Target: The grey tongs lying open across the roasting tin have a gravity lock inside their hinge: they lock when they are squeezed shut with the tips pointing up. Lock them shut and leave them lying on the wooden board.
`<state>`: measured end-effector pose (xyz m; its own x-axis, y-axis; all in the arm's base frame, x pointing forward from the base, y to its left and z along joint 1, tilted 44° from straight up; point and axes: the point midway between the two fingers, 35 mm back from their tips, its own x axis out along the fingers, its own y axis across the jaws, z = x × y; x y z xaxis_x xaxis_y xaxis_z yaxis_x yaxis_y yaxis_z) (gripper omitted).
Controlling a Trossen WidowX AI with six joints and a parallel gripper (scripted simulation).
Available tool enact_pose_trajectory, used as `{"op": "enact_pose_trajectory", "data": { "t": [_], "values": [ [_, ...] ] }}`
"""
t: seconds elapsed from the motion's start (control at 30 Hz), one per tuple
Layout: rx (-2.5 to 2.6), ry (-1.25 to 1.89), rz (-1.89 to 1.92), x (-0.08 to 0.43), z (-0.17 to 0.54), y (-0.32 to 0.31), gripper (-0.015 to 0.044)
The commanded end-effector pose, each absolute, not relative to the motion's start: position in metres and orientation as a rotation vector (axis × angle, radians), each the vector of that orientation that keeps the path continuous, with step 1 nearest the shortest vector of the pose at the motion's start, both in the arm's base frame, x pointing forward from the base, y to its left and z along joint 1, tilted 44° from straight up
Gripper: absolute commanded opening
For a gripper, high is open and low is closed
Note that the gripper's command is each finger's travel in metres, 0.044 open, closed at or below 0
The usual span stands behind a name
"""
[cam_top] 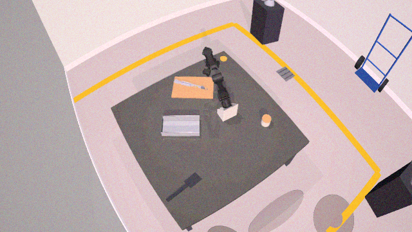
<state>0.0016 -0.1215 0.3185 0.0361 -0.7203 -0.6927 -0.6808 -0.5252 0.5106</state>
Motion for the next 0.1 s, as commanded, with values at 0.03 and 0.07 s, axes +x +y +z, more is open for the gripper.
{"op": "enact_pose_trajectory", "data": {
  "t": [0.03,0.07],
  "values": [
    [2.234,-1.503,-1.533,0.0023,0.3193,-0.1207,0.044],
    [2.234,-1.503,-1.533,0.0023,0.3193,-0.1207,0.044]
  ]
}}
